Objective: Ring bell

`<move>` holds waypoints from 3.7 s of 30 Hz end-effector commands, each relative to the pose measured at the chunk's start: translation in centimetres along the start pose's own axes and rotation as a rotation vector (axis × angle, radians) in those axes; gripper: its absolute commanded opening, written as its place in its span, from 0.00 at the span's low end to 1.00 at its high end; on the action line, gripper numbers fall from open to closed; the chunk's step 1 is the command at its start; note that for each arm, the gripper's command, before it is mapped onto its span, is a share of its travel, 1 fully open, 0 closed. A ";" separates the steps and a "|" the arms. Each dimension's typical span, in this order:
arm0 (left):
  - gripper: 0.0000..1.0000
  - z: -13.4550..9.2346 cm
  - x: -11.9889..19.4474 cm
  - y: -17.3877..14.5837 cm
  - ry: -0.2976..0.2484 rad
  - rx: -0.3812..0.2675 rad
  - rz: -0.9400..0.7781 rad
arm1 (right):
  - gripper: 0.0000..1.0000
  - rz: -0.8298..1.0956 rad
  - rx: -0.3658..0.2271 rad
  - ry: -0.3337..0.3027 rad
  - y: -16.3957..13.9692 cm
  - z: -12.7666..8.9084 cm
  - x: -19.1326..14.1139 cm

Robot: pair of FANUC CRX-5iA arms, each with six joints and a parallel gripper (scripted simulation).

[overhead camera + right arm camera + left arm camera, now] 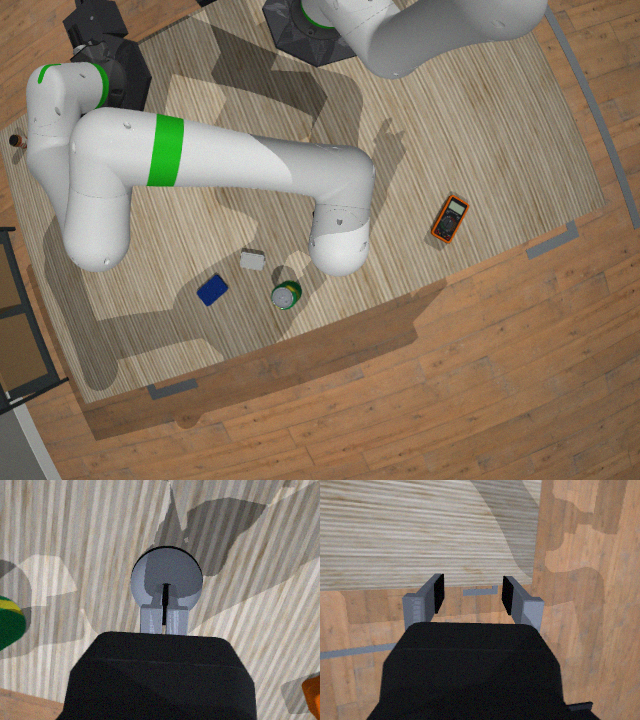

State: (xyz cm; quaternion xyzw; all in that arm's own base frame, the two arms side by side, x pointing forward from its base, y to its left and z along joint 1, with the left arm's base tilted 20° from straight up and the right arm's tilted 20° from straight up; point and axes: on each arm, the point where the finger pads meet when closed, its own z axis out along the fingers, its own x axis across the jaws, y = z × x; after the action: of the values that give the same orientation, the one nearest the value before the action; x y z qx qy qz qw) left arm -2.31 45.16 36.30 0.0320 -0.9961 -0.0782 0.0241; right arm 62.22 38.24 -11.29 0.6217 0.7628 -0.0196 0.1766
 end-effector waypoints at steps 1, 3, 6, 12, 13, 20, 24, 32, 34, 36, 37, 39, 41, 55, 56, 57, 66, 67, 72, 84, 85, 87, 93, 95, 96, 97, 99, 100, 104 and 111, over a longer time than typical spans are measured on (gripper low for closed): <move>1.00 -0.1 0.0 0.0 0.000 -0.002 -0.001 | 0.17 0.000 -0.002 0.001 0.1 -0.1 0.0; 1.00 -0.1 0.0 0.0 0.000 -0.002 -0.001 | 0.17 0.000 -0.002 0.001 0.1 0.0 0.0; 1.00 -0.1 0.0 0.0 0.000 -0.002 -0.001 | 0.17 0.000 -0.002 0.001 0.1 0.1 0.0; 1.00 -0.1 0.0 0.0 0.000 -0.002 -0.001 | 0.17 0.000 -0.002 0.001 0.1 0.7 0.0; 1.00 -0.1 0.0 0.0 0.000 -0.002 -0.001 | 0.17 0.000 -0.002 0.001 0.1 0.8 0.0; 1.00 -0.1 0.0 0.0 0.000 -0.002 -0.001 | 0.17 0.000 -0.002 0.001 0.1 0.9 0.0; 1.00 -0.1 0.0 0.0 0.000 -0.002 -0.001 | 0.17 0.000 -0.002 0.001 0.1 0.9 0.0; 1.00 -0.1 0.0 0.0 0.000 -0.002 -0.001 | 0.17 0.000 -0.002 0.001 0.1 0.9 0.0; 1.00 -0.1 0.0 0.0 0.000 -0.002 -0.001 | 0.17 0.000 -0.002 0.001 0.1 0.9 0.0; 1.00 -0.1 0.0 0.0 0.000 -0.002 -0.001 | 0.17 0.000 -0.002 0.001 0.1 0.9 0.0; 1.00 -0.1 0.0 0.0 0.000 -0.002 -0.001 | 0.17 0.000 -0.002 0.001 0.1 1.0 0.0; 1.00 -0.1 0.0 0.0 0.000 -0.002 -0.001 | 0.17 0.000 -0.002 0.001 0.1 1.0 0.0; 1.00 -0.1 0.0 0.0 0.000 -0.002 -0.001 | 0.17 0.000 -0.002 0.001 0.1 1.0 0.0; 1.00 -0.1 0.0 0.0 0.000 -0.002 -0.001 | 0.17 0.000 -0.002 0.001 0.1 1.1 0.0; 1.00 -0.1 0.0 0.0 0.000 -0.002 -0.001 | 0.17 0.000 -0.002 0.001 0.1 1.1 0.0; 1.00 -0.1 0.0 0.0 0.000 -0.002 -0.001 | 0.17 0.000 -0.002 0.001 0.1 1.1 0.0; 1.00 -0.1 0.0 0.0 0.000 -0.002 -0.001 | 0.17 0.000 -0.002 0.001 0.1 1.1 0.0; 1.00 -0.1 0.0 0.0 0.000 -0.002 -0.001 | 0.17 0.000 -0.002 0.001 0.1 1.1 0.0; 1.00 -0.1 0.0 0.0 0.000 -0.002 -0.001 | 0.17 0.000 -0.002 0.001 0.1 1.1 0.0; 1.00 -0.1 0.0 0.0 0.000 -0.002 -0.001 | 0.17 0.000 -0.002 0.001 0.1 1.0 0.0; 1.00 -0.1 0.0 0.0 0.000 -0.002 -0.001 | 0.17 0.000 -0.002 0.001 0.1 0.9 0.0; 1.00 -0.1 0.0 0.0 0.000 -0.002 -0.001 | 0.17 0.000 -0.002 0.001 0.1 0.7 0.0; 1.00 -0.1 0.0 0.0 0.000 -0.002 -0.001 | 0.17 0.000 -0.002 0.001 0.1 0.1 0.0; 1.00 -0.1 0.0 0.0 0.000 -0.002 -0.001 | 0.17 0.000 -0.002 0.001 0.1 -0.3 0.0; 1.00 -0.1 0.0 0.0 0.000 -0.002 -0.001 | 0.17 0.000 -0.002 0.001 0.1 -0.5 0.0; 1.00 -0.1 0.0 0.0 0.000 -0.002 -0.001 | 0.17 0.000 -0.002 0.001 0.1 -0.7 0.0; 1.00 -0.1 0.0 0.0 0.000 -0.002 -0.001 | 0.17 0.000 -0.002 0.001 0.1 -1.3 0.0; 1.00 -0.1 0.0 0.0 0.000 -0.002 -0.001 | 0.17 0.000 -0.002 0.001 0.1 -1.5 0.0; 1.00 -0.1 0.0 0.0 0.000 -0.002 -0.001 | 0.17 0.000 -0.002 0.001 0.1 -2.7 0.0; 1.00 -0.1 0.0 0.0 0.000 -0.002 -0.001 | 0.17 0.000 -0.002 0.001 0.1 -4.1 0.0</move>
State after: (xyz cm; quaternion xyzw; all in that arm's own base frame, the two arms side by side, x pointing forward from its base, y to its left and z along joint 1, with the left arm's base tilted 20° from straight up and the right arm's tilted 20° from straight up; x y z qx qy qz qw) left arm -2.31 45.16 36.30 0.0320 -0.9961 -0.0782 0.0241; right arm 61.39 39.08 -8.11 0.6218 0.7628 -0.0196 0.1767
